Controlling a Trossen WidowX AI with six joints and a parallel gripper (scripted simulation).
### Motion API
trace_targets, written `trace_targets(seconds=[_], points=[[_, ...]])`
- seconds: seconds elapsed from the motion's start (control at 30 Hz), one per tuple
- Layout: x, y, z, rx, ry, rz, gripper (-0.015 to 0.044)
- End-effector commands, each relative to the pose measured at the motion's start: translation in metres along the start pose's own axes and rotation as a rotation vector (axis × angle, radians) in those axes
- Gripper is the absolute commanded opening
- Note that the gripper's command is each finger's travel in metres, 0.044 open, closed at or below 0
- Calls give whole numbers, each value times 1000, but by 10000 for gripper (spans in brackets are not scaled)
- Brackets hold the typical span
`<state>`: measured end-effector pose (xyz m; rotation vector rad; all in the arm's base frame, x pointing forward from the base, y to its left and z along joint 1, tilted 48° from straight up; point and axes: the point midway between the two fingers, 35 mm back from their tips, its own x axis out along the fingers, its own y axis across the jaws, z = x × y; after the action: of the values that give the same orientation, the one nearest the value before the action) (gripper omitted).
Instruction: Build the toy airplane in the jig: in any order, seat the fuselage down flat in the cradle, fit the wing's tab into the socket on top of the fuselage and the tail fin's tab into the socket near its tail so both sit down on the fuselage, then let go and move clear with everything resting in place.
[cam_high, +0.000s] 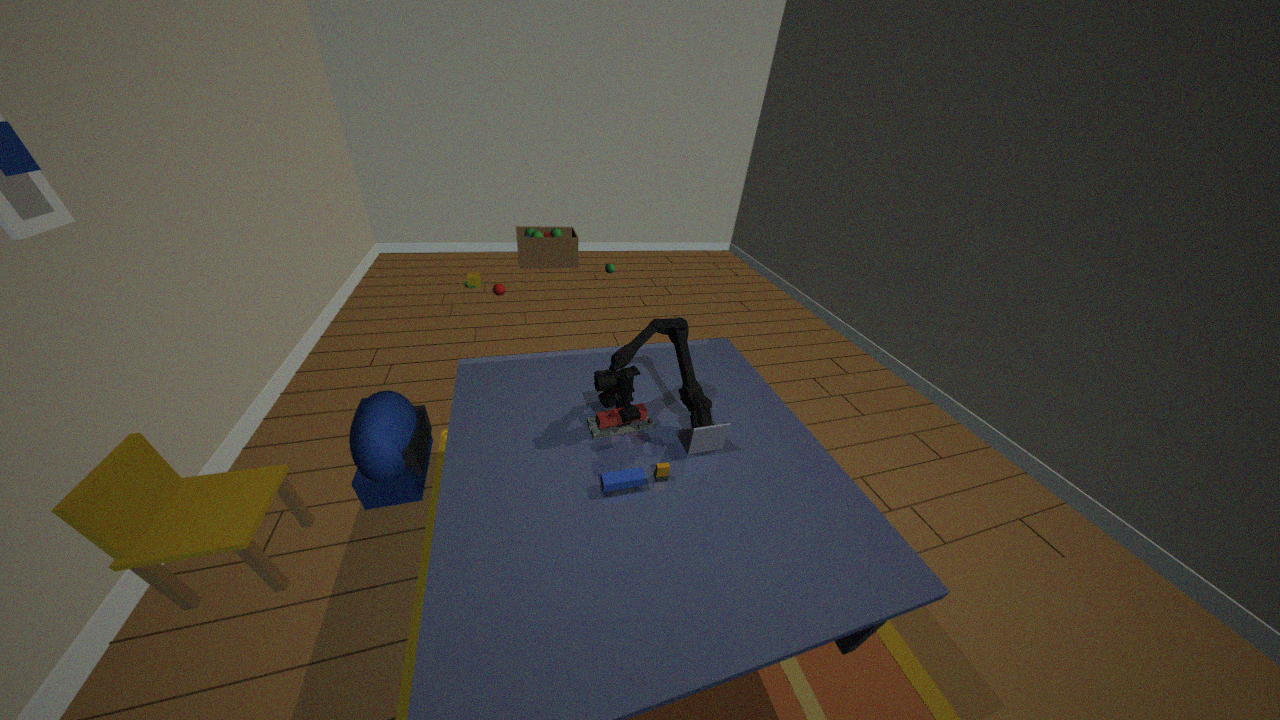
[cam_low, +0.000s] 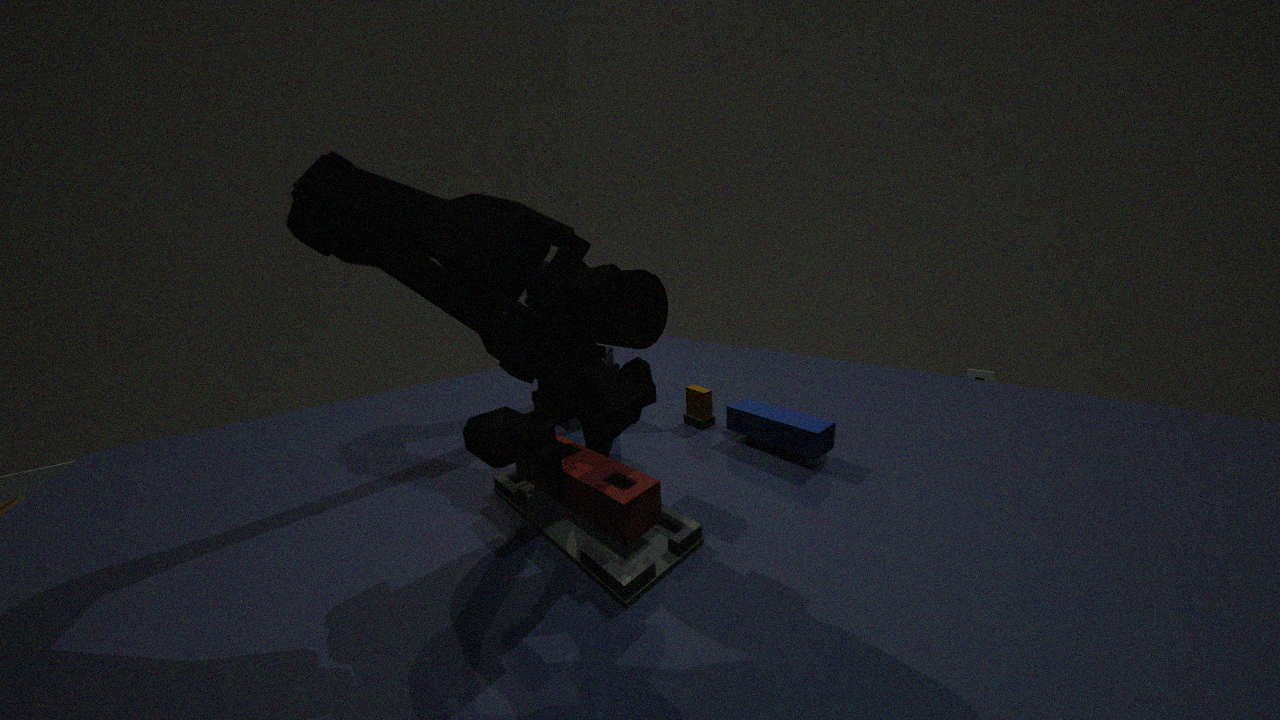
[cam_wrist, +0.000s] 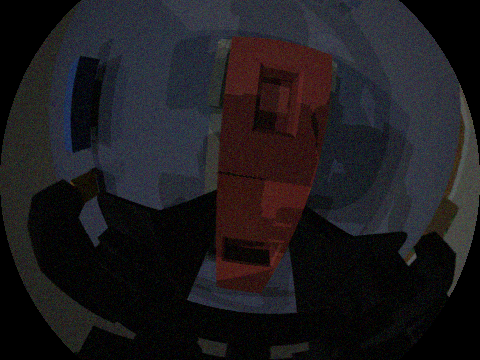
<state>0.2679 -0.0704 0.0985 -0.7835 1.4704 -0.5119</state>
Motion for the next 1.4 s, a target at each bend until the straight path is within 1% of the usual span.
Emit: trace_targets(seconds=[0.0, 0.27, 0.3, 0.47, 0.53, 0.7, 0.77, 0.93, 1.07, 1.2, 1.27, 1.37], points=[[0, 0, 0, 2, 0, 0, 214], [0, 0, 0, 2, 0, 0, 424], [0, 0, 0, 2, 0, 0, 440], [0, 0, 0, 2, 0, 0, 440], [-10, 0, 2, 1, -1, 4, 440], [-83, 2, 4, -5, -1, 7, 440], [-104, 1, 1, -6, 0, 1, 440], [-106, 3, 4, -6, 0, 0, 440], [-103, 2, 6, 121, 0, 0, 440], [-103, 4, 7, 121, 0, 0, 440], [-106, 19, 20, 121, -2, 5, 440], [-109, 58, 45, 120, -4, 13, 440]])
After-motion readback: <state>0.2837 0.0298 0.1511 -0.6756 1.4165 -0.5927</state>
